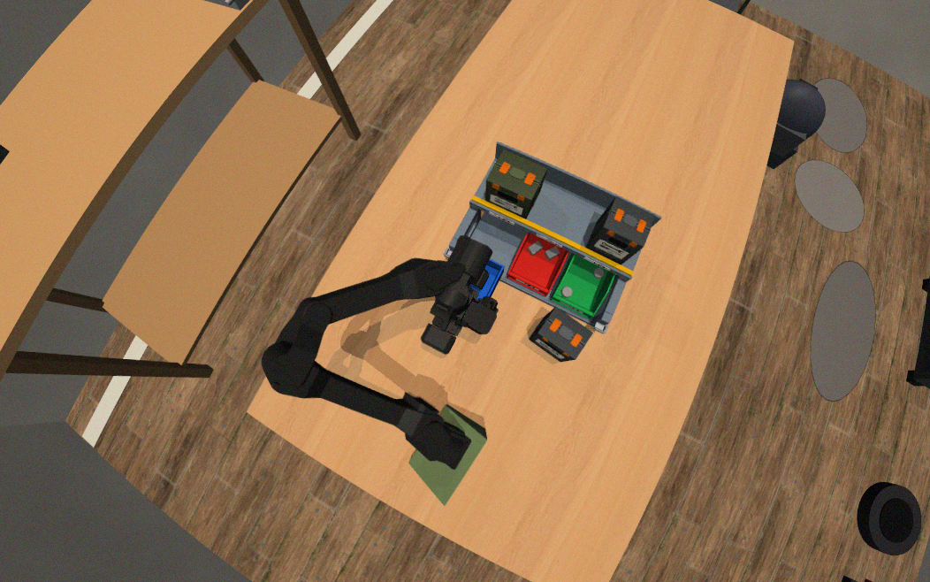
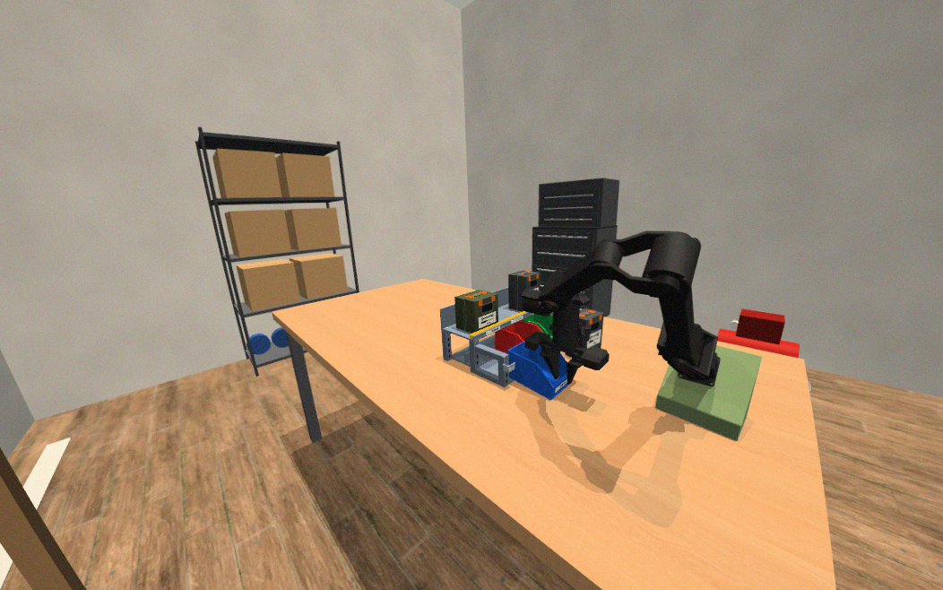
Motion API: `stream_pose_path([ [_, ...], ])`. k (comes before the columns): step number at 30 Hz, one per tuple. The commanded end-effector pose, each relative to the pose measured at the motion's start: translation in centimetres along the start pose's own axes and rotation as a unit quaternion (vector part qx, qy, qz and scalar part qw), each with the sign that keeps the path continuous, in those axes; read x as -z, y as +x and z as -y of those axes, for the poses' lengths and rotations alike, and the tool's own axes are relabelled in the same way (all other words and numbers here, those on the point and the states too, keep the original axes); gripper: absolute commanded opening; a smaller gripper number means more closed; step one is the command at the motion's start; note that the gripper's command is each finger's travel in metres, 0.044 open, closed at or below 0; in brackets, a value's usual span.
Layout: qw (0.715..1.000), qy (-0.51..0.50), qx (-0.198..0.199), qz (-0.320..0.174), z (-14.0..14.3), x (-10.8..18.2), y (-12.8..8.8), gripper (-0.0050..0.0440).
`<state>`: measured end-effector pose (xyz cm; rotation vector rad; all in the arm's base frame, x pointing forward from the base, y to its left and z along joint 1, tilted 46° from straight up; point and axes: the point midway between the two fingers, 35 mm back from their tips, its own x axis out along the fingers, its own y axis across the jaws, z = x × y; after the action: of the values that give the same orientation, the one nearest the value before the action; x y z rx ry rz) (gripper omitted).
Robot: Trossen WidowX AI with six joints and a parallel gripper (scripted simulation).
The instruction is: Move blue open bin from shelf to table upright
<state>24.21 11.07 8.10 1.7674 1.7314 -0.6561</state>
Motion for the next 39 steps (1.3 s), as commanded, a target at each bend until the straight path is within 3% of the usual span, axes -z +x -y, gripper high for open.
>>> stream_pose_path([
  [1, 1.0, -0.007, -0.009, -0.001, -0.4, 0.3, -3.2, 0.015],
  [3, 1.0, -0.006, -0.007, 0.0, -0.4, 0.3, -5.4, 0.015],
  [15, 1.0, -0.006, -0.007, 0.0, -0.4, 0.3, -5.4, 0.015],
  [20, 1.0, -0.005, -0.007, 0.0, -0.4, 0.2, -8.9, 0.015],
  [39, 1.0, -0.005, -0.007, 0.001, -0.5, 0.2, -7.9, 0.015],
])
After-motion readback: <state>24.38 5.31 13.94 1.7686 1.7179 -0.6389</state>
